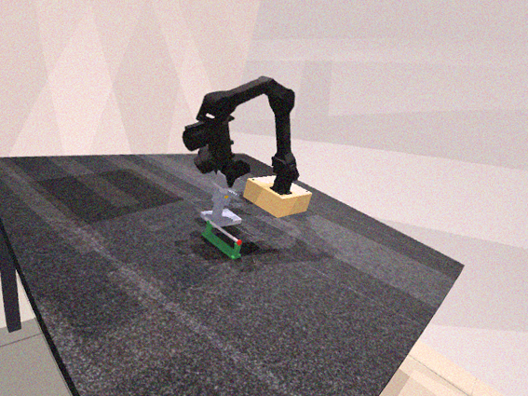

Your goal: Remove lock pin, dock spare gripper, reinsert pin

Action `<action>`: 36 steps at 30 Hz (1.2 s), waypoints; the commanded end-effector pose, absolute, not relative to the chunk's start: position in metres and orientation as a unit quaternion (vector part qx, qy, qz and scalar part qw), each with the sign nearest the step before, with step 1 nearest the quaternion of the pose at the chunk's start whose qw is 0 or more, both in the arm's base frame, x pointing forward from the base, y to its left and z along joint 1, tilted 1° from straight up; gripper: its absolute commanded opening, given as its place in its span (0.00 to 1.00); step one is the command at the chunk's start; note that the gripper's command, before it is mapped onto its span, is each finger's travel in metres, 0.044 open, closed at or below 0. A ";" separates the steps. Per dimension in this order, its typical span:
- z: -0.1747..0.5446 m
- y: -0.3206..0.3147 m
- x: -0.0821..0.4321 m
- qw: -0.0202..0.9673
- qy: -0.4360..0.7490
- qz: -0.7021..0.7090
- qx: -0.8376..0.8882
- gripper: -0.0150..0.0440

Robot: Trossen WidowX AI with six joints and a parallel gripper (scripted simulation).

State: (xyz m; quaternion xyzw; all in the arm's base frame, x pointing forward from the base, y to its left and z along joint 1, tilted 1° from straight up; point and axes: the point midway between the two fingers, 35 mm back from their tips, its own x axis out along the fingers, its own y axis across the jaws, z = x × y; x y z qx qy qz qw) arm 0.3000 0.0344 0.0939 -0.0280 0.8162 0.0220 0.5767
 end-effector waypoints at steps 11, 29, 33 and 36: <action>0.076 0.035 0.302 0.575 0.817 0.023 -0.028 0.25; 0.078 0.035 0.302 0.576 0.817 0.022 -0.028 0.48; 0.078 0.035 0.302 0.576 0.817 0.022 -0.028 0.65; 0.078 0.035 0.302 0.576 0.817 0.022 -0.028 0.79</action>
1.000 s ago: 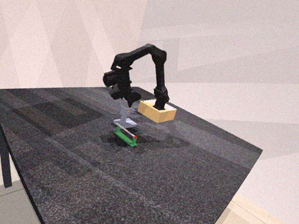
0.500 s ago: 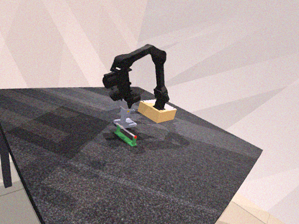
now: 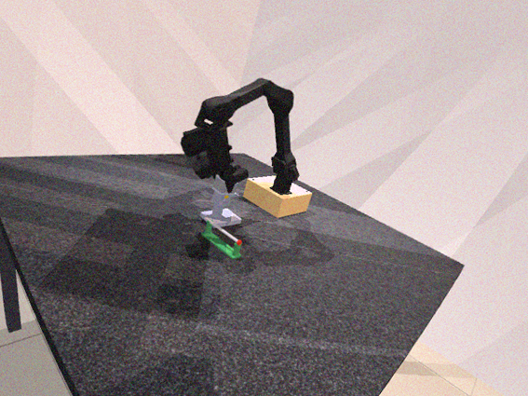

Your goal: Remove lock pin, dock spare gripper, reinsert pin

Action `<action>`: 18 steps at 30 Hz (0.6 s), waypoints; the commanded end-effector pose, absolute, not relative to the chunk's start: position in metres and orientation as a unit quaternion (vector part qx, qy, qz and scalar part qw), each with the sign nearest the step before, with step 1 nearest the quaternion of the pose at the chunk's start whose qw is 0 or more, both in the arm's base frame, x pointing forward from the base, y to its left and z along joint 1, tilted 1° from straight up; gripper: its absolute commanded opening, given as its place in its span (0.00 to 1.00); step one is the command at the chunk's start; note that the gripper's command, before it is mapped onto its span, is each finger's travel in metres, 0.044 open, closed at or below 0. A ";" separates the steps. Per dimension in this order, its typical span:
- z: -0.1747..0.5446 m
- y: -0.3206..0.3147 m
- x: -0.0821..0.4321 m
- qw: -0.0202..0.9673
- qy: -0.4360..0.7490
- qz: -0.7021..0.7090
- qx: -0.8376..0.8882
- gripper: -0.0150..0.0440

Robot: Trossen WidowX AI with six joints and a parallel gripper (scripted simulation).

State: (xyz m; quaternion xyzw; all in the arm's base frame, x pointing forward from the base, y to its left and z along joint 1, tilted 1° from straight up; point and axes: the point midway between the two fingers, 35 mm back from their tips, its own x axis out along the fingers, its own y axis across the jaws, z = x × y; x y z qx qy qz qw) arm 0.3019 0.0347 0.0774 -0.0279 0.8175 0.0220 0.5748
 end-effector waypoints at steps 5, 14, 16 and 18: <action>0.078 0.035 0.302 0.576 0.817 0.022 -0.028 1.00; 0.094 0.034 0.296 0.568 0.822 0.021 -0.028 1.00; 0.097 0.034 0.294 0.565 0.824 0.021 -0.029 1.00; 0.100 0.034 0.293 0.562 0.826 0.021 -0.029 1.00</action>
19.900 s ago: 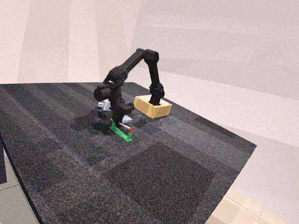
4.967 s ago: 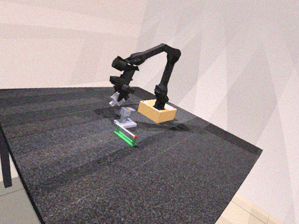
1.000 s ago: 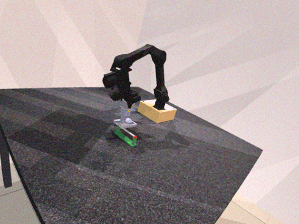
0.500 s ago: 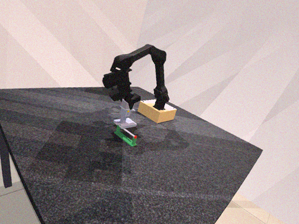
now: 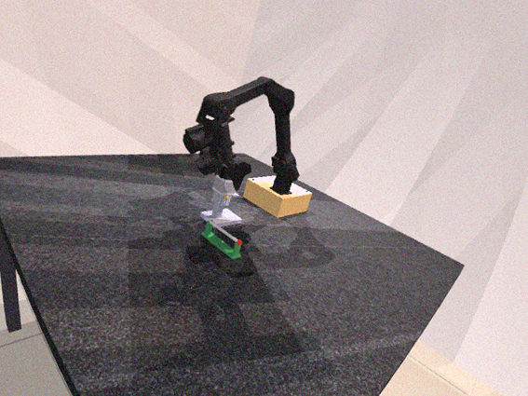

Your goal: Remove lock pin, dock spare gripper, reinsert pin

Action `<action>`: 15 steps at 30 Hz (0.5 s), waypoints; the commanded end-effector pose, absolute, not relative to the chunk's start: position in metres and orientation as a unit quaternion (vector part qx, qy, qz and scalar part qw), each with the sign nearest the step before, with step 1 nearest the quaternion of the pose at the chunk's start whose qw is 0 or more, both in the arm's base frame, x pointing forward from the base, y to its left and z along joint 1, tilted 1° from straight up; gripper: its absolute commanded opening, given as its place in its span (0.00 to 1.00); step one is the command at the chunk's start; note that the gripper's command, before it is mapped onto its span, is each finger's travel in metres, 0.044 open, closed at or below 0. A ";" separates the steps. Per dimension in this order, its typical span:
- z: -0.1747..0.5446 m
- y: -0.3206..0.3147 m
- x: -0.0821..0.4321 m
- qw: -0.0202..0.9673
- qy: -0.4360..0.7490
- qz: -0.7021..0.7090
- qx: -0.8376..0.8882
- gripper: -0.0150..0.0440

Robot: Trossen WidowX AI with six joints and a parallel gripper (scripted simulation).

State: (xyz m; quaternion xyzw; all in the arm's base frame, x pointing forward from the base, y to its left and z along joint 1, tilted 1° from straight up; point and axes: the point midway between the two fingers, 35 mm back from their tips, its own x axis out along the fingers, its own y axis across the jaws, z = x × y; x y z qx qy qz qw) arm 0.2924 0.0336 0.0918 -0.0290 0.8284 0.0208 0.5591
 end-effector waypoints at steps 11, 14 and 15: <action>0.116 0.033 0.283 0.567 0.823 0.021 -0.028 1.00; 0.122 0.032 0.282 0.575 0.817 0.022 -0.028 1.00; 0.124 0.032 0.281 0.579 0.815 0.022 -0.028 1.00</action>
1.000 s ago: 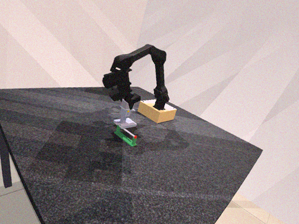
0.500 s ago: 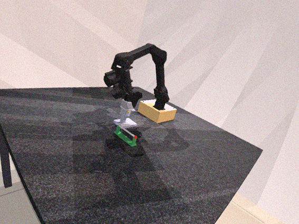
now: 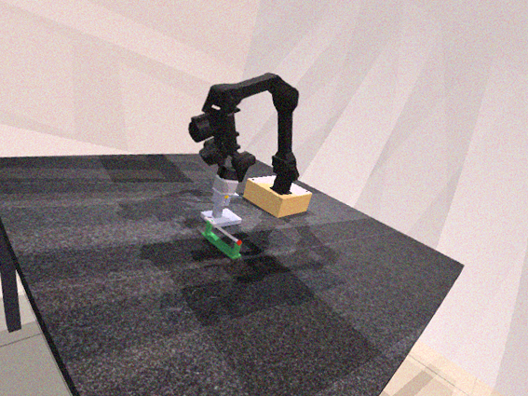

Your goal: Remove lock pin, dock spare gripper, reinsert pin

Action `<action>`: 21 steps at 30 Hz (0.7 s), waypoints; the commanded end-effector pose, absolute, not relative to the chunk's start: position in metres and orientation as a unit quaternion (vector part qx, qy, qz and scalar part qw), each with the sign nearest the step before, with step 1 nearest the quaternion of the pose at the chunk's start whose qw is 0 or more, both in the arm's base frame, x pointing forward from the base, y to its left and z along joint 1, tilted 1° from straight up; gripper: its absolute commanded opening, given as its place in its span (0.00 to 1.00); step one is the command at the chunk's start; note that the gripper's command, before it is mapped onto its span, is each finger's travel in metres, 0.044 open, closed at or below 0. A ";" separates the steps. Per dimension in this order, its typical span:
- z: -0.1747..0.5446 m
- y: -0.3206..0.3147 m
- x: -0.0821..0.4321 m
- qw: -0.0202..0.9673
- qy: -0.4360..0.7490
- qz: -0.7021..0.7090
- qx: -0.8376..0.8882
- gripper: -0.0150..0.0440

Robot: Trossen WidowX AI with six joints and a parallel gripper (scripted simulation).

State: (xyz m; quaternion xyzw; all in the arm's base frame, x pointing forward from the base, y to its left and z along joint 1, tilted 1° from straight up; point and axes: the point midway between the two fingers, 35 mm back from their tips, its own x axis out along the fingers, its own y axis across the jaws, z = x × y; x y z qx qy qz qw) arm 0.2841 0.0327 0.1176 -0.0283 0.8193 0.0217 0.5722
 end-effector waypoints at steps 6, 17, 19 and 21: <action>0.136 0.032 0.279 0.597 0.802 0.023 -0.026 1.00; 0.157 0.032 0.275 0.629 0.776 0.025 -0.024 1.00; 0.161 0.032 0.274 0.635 0.772 0.025 -0.024 1.00; 0.164 0.032 0.274 0.639 0.768 0.026 -0.024 1.00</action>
